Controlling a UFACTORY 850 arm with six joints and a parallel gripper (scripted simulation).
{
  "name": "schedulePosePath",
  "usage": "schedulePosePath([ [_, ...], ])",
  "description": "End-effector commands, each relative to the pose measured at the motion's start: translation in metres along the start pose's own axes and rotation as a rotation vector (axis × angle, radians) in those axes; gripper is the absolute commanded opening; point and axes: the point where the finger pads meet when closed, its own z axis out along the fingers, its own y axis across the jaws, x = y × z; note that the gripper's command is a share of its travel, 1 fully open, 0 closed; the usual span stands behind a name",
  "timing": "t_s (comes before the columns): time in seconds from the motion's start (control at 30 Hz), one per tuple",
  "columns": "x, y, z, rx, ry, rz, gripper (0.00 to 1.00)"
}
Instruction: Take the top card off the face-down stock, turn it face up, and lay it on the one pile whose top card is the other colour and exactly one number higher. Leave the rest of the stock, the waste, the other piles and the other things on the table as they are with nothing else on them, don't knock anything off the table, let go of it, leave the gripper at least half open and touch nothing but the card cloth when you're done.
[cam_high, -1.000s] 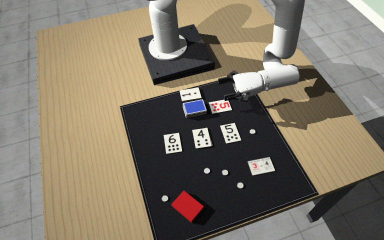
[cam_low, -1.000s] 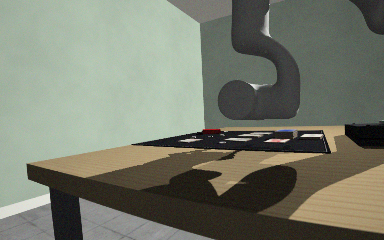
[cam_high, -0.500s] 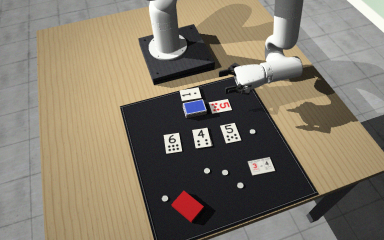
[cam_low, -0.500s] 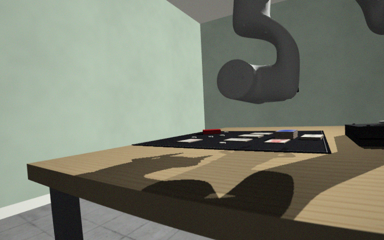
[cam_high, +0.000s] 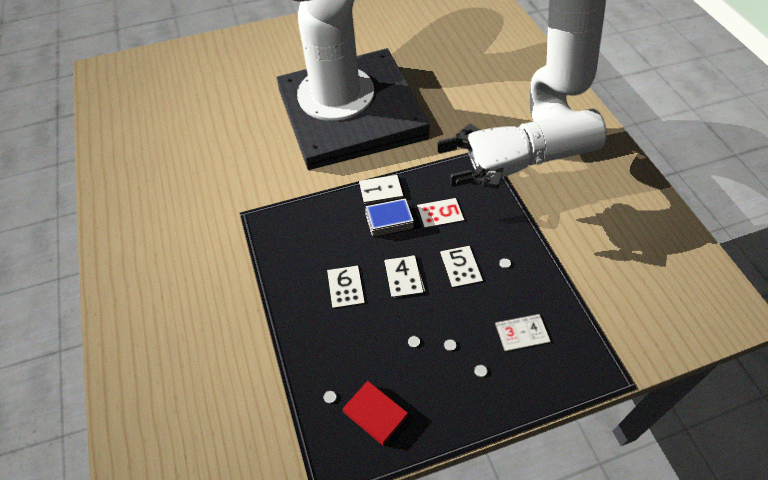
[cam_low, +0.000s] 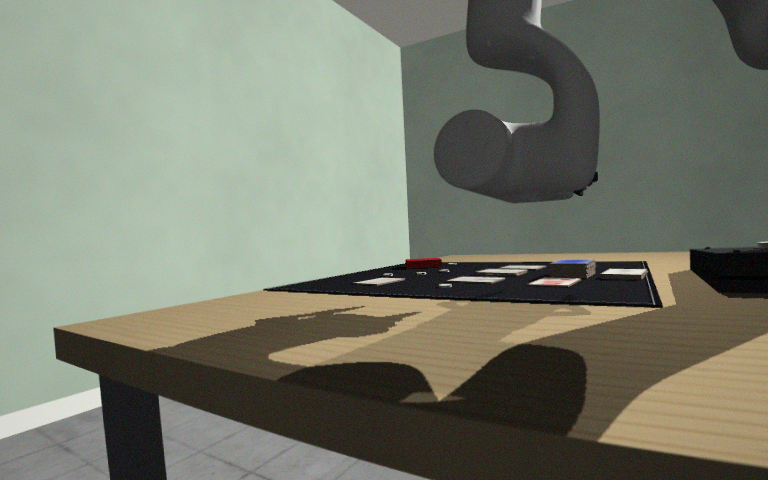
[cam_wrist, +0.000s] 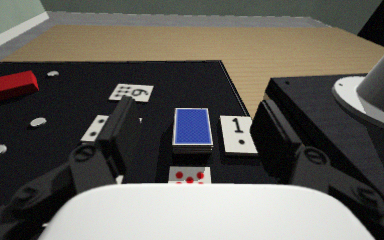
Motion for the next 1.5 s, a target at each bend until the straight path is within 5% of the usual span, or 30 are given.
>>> schedulePosePath([
  [0.0, 0.0008, -0.0005, -0.0005, 0.000, -0.042, 0.002, 1.00],
  [0.33, 0.0007, -0.0005, -0.0005, 0.000, -0.290, 0.001, 1.00],
  [0.4, 0.0007, -0.0005, -0.0005, 0.000, -0.290, 0.001, 1.00],
  [0.87, 0.0007, -0.0005, -0.0007, 0.001, -0.734, 0.002, 1.00],
  [0.97, 0.0007, -0.0005, -0.0007, 0.001, -0.738, 0.002, 1.00],
  [1.47, 0.0005, -0.0002, -0.0007, 0.000, -1.219, 0.000, 1.00],
])
